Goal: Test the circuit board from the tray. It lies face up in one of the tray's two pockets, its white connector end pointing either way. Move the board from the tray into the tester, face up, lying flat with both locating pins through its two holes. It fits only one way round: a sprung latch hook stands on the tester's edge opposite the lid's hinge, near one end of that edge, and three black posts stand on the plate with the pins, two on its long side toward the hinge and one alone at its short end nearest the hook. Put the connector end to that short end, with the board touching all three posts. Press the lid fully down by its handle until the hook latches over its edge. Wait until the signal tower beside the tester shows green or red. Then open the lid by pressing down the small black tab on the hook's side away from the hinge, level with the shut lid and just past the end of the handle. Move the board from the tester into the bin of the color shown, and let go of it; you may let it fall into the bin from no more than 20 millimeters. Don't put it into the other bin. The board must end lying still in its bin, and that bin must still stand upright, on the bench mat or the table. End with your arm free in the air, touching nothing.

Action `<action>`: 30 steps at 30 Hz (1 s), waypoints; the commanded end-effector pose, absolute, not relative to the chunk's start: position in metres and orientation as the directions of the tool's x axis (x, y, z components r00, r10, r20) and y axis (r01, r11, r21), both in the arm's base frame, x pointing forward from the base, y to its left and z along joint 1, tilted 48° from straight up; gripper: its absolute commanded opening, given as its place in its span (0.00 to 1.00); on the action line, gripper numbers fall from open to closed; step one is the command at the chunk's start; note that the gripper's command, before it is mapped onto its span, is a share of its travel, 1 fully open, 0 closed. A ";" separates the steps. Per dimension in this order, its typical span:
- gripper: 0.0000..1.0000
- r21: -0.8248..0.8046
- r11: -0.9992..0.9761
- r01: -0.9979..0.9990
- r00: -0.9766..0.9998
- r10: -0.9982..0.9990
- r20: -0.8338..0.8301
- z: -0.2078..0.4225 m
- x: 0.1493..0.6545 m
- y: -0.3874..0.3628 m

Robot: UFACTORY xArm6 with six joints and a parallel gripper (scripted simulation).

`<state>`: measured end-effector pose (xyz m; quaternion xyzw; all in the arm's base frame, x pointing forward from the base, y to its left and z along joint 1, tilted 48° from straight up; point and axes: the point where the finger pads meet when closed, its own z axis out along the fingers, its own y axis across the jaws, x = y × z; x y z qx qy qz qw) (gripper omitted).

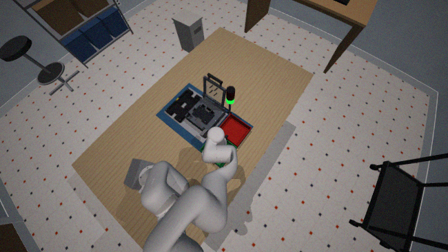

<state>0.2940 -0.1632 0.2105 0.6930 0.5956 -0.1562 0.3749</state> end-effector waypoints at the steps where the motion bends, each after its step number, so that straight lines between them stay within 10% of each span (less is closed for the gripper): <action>1: 1.00 0.336 -0.009 0.942 0.243 0.709 -0.663 0.211 0.295 -0.163; 30: 1.00 0.336 -0.009 0.942 0.243 0.708 -0.663 0.234 0.287 -0.139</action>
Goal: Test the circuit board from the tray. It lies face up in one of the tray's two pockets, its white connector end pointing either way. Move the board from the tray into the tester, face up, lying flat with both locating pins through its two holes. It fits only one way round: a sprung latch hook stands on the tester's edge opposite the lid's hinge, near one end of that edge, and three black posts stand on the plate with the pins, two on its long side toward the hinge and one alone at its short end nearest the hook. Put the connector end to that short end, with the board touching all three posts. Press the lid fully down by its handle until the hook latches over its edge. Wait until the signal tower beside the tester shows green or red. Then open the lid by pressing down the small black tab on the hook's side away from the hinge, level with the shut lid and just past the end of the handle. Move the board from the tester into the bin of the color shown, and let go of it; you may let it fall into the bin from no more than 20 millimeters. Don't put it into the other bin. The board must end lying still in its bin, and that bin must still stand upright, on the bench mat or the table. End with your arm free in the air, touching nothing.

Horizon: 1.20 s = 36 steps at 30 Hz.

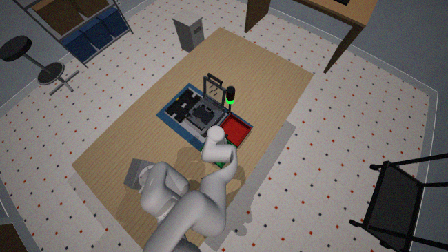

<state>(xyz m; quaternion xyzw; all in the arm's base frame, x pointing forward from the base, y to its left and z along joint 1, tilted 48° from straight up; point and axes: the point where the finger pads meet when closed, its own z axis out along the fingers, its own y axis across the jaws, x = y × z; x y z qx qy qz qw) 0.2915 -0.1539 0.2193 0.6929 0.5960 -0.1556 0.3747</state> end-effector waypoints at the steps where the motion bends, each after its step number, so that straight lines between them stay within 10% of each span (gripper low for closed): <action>1: 1.00 0.336 -0.009 0.942 0.243 0.709 -0.663 0.238 0.285 -0.135; 36: 1.00 0.336 -0.009 0.942 0.243 0.709 -0.663 0.305 0.262 -0.064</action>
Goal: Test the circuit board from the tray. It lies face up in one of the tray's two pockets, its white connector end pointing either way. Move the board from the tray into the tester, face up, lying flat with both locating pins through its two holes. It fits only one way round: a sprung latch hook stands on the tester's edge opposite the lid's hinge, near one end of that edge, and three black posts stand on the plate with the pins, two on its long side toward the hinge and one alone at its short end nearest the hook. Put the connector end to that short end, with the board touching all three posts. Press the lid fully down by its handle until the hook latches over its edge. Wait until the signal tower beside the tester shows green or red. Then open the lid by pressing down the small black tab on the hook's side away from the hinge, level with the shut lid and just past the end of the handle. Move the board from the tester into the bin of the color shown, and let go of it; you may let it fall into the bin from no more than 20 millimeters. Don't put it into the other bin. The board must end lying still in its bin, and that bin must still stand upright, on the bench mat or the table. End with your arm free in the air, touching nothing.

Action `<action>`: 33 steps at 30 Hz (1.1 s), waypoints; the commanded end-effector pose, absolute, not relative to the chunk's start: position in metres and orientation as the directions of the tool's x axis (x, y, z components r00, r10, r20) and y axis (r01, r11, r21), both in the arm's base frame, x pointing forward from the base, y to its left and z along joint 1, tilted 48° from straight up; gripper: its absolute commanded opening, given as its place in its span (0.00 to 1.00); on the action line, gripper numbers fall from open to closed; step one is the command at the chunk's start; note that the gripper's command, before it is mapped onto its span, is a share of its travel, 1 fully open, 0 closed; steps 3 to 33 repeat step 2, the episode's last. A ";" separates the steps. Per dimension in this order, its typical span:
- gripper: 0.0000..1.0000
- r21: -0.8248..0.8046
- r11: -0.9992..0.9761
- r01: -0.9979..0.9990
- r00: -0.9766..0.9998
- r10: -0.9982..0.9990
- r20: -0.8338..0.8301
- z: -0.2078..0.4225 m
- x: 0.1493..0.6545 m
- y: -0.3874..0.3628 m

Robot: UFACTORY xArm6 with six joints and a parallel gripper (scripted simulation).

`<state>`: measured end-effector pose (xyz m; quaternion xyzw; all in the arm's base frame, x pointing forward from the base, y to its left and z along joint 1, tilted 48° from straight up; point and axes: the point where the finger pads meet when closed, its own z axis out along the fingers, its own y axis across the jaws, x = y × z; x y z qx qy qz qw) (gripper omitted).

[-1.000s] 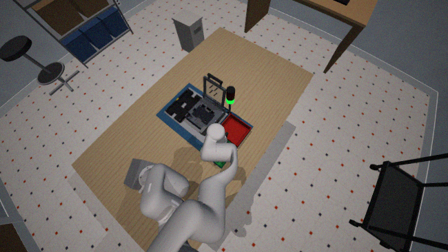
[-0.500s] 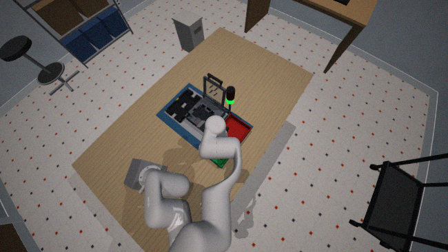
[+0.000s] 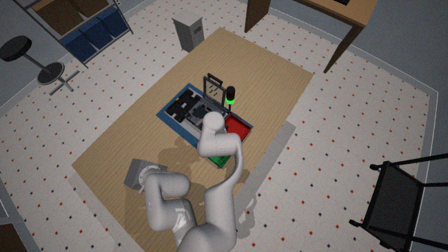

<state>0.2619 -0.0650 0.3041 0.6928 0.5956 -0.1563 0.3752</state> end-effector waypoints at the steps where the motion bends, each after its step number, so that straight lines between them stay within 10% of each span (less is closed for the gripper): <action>1: 1.00 0.336 -0.009 0.942 0.243 0.709 -0.663 0.305 0.262 -0.064; 33: 1.00 0.336 -0.009 0.942 0.243 0.709 -0.663 0.305 0.262 -0.064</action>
